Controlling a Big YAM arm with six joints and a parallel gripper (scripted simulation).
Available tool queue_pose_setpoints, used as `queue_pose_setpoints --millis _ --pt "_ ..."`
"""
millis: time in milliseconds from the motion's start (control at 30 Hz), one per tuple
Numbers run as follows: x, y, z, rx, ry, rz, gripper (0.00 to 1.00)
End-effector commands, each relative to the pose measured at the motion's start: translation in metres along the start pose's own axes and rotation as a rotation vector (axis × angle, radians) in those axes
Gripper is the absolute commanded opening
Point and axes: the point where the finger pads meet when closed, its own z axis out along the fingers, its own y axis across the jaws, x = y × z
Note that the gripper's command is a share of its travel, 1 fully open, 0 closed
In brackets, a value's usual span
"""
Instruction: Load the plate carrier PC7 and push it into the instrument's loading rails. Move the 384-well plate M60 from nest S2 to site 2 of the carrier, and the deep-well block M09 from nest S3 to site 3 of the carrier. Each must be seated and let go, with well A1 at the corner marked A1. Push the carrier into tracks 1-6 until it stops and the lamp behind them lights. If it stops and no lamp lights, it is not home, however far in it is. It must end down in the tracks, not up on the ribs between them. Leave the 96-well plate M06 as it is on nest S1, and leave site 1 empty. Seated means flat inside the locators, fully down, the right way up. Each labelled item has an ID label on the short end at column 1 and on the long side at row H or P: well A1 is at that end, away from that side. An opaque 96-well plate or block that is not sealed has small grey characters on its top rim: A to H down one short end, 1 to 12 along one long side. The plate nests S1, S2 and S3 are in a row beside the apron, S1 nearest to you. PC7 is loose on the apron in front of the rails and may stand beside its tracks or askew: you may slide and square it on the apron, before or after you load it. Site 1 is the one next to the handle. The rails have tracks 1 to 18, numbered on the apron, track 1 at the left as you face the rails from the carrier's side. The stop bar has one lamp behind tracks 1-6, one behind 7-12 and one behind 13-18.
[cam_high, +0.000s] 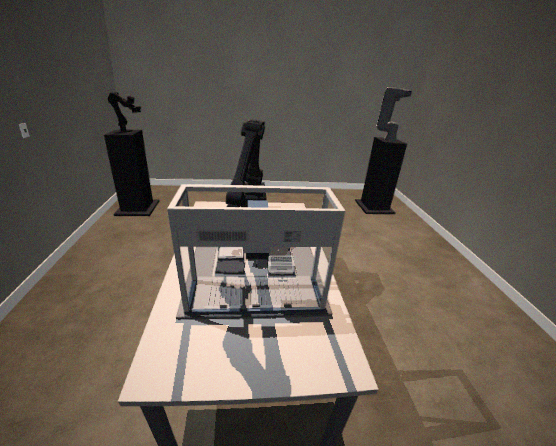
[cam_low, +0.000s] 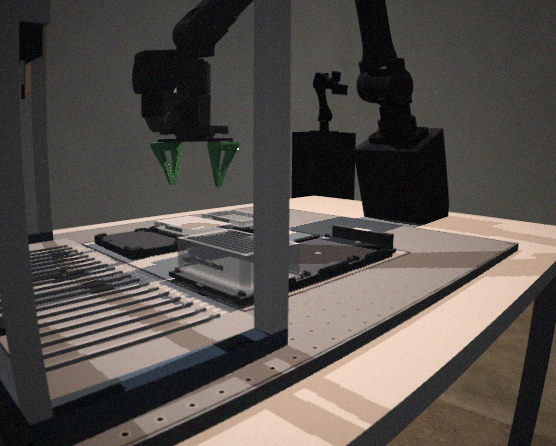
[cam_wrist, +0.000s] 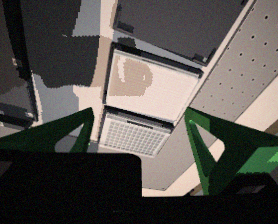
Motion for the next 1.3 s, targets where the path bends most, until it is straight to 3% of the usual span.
queue_pose_setpoints --millis 0,133,233,567,1267 --pt "-0.006 -0.013 -0.017 0.027 -0.050 0.095 1.00" --pt "0.009 -0.025 -0.010 0.018 -0.038 0.229 1.00" --pt "-0.005 -0.019 -0.013 0.013 -0.052 0.293 1.00" --pt "-0.003 -0.021 -0.013 0.011 -0.053 0.498 1.00" --pt "-0.003 -0.021 -0.013 -0.004 -0.056 1.132 1.00"
